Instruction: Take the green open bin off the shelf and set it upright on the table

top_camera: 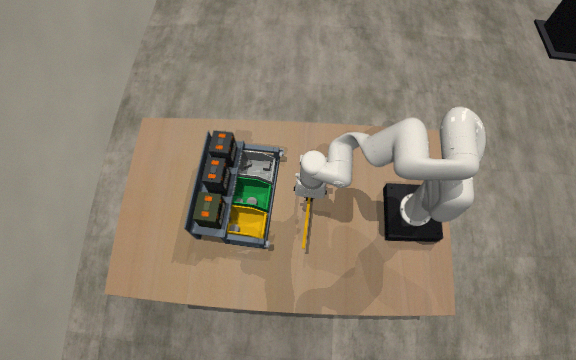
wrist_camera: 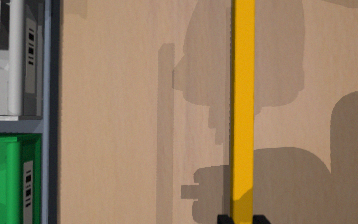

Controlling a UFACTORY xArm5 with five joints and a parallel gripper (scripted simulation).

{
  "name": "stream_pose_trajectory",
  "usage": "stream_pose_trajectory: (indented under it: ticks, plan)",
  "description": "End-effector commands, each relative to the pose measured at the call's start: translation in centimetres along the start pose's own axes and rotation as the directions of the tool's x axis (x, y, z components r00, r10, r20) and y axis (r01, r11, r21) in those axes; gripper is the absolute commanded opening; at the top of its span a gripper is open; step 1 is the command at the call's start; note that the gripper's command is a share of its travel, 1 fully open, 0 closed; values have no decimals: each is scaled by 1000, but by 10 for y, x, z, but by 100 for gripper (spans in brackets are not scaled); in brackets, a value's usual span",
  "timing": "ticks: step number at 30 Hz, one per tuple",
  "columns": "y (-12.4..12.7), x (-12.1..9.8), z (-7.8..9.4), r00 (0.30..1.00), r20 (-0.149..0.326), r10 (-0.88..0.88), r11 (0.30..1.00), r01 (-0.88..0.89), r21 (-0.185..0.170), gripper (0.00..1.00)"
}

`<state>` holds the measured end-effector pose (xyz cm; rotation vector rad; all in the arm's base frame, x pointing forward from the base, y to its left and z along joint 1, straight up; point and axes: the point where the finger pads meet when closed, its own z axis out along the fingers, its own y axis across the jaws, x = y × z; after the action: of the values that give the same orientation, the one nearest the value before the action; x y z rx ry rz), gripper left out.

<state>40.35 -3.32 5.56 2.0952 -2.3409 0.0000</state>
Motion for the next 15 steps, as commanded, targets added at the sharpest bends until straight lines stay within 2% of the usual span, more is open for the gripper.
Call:
stream_pose_trajectory:
  ticks: [1,15]
  plan:
    - [9,0,-2,1000,-6,0,1000,0,6,0]
    - [38,0,-2,1000,-6,0,1000,0,6,0]
